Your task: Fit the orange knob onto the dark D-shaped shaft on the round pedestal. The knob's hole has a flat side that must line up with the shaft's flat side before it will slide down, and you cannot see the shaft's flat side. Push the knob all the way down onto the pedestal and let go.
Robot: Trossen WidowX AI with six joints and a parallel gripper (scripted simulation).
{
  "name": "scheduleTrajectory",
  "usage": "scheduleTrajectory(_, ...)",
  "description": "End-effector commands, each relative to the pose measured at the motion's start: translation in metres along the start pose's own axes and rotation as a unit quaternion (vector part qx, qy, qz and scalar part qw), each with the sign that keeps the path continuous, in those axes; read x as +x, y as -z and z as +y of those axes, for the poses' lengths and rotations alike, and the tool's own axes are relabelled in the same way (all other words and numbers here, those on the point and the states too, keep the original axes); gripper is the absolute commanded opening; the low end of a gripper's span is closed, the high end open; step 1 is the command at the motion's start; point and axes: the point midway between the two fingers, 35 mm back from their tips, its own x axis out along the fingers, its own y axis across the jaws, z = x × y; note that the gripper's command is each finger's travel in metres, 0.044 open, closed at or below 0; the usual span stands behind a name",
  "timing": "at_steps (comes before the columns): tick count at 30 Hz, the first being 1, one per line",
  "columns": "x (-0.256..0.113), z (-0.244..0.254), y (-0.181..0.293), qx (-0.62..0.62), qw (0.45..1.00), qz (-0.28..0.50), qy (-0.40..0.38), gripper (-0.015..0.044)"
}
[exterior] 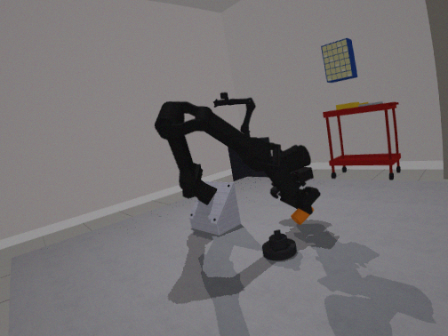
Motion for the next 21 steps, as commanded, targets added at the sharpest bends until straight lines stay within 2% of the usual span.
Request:
scheduleTrajectory(1,-0.003,0.001,0.003,-0.002,1.000,-0.029,0.000,0.0180)
scheduleTrajectory(21,-0.014,0.001,0.022,-0.004,0.981,-0.195,-0.002,0.0180)
